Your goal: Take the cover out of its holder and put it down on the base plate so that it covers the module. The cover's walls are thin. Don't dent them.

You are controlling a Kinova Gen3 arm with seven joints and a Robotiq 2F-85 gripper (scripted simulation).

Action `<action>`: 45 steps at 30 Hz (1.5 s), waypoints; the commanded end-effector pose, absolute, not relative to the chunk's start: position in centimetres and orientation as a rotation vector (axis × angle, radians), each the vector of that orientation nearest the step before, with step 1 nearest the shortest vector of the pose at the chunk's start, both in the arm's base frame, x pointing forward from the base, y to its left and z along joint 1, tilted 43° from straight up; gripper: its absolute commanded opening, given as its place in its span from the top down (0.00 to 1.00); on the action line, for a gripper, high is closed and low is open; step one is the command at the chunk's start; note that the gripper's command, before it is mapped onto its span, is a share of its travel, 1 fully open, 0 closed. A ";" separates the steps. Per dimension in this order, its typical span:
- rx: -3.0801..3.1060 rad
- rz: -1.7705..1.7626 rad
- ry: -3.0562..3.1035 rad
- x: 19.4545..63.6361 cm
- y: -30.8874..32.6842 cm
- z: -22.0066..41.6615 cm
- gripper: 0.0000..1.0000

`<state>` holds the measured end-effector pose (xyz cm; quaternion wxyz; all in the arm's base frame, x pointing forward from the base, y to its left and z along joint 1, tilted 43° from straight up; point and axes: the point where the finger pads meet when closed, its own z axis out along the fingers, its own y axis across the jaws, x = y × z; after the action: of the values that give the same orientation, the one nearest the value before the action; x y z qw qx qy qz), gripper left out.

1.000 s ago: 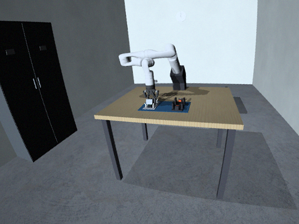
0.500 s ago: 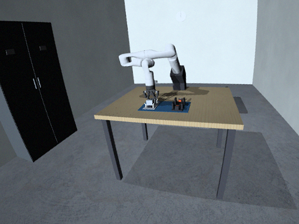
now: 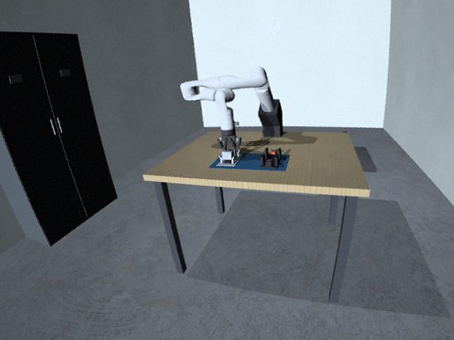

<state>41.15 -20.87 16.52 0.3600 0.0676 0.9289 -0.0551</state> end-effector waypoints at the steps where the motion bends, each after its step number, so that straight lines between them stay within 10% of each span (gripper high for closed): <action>1: 0.174 -0.143 2.394 41.1 -20.9 16.6 1.00; 45: 0.174 -0.143 2.394 41.6 -21.0 16.4 1.00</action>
<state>41.65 -20.98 16.31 0.3601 0.0676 0.9288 -0.0552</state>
